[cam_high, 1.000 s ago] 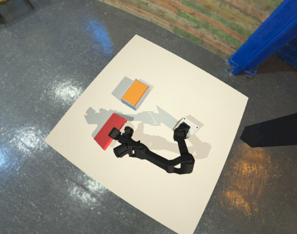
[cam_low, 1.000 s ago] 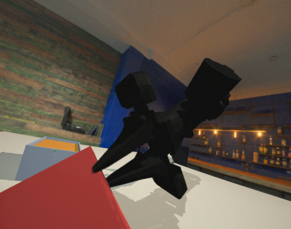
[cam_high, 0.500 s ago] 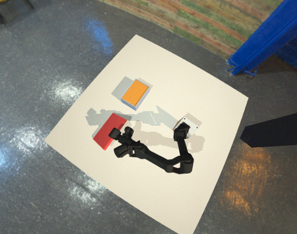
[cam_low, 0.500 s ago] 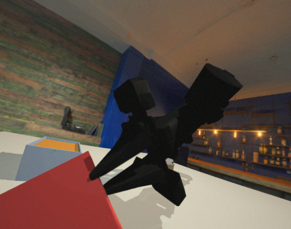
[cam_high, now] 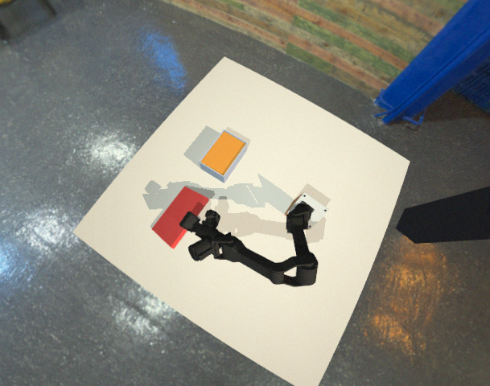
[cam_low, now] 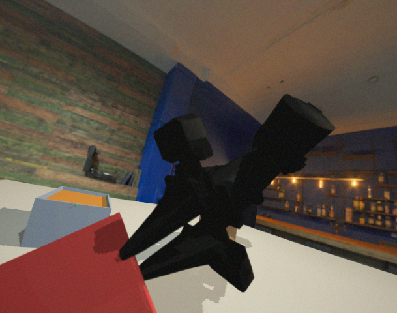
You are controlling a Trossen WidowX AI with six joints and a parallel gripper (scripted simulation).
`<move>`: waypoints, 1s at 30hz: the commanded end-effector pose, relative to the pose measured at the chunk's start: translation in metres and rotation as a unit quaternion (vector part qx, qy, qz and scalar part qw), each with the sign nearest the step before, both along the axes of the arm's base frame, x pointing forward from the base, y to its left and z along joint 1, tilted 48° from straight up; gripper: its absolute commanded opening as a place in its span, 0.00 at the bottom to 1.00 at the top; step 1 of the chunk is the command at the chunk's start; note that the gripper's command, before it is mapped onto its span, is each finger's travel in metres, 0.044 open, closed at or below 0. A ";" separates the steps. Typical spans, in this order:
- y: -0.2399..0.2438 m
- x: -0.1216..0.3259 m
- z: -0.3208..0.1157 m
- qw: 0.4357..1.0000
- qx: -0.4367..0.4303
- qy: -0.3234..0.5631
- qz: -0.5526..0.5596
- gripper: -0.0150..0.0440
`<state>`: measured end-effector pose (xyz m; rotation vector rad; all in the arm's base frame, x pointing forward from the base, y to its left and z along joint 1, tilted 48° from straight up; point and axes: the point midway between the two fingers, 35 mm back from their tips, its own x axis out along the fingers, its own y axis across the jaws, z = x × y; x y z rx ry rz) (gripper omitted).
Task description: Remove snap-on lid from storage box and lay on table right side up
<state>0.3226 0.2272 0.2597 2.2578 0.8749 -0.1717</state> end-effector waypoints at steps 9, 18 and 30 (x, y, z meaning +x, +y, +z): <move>0.012 -0.003 -0.013 1.000 -0.003 0.009 0.010 0.25; 0.018 -0.003 -0.017 1.000 -0.002 0.009 0.010 0.25; 0.025 -0.003 -0.024 1.000 -0.002 0.009 0.010 0.25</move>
